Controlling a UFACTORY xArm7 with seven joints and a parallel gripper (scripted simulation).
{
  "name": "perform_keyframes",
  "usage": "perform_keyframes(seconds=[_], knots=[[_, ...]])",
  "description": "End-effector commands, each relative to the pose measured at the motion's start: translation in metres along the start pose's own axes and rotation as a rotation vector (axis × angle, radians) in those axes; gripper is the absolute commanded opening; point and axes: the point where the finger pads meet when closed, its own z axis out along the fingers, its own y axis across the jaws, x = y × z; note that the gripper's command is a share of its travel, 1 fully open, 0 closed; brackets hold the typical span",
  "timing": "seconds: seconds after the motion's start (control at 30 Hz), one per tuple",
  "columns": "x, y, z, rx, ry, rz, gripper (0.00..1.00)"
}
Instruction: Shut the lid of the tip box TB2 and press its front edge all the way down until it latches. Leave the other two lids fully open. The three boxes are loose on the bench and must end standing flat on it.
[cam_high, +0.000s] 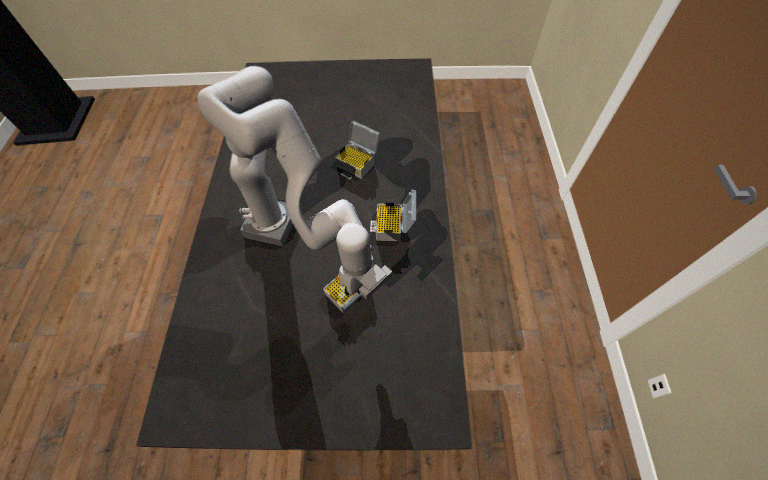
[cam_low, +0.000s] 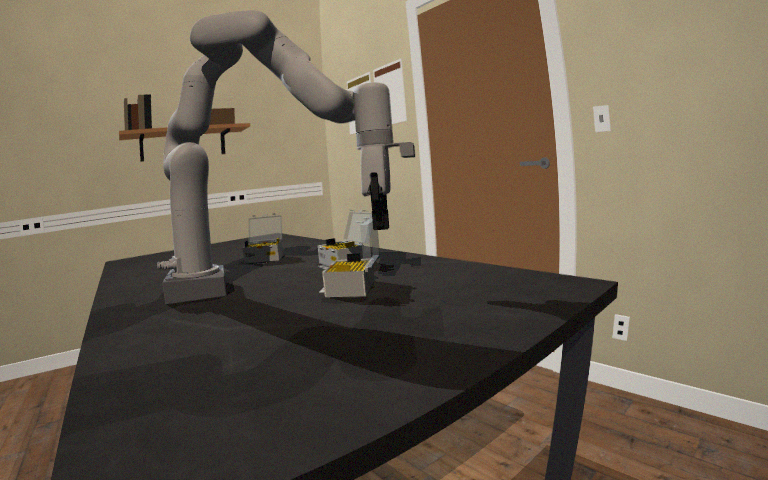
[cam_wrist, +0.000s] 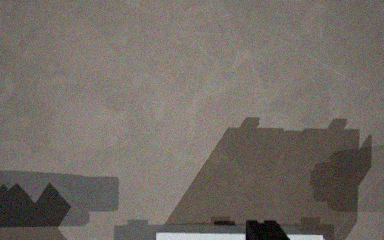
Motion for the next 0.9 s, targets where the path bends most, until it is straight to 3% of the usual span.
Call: perform_keyframes(seconds=[0.0,0.87], knots=[[-0.004,0.000,-0.002,0.000,0.005,0.000,0.00],[-0.033,0.000,-0.006,0.000,0.005,0.000,0.00]])
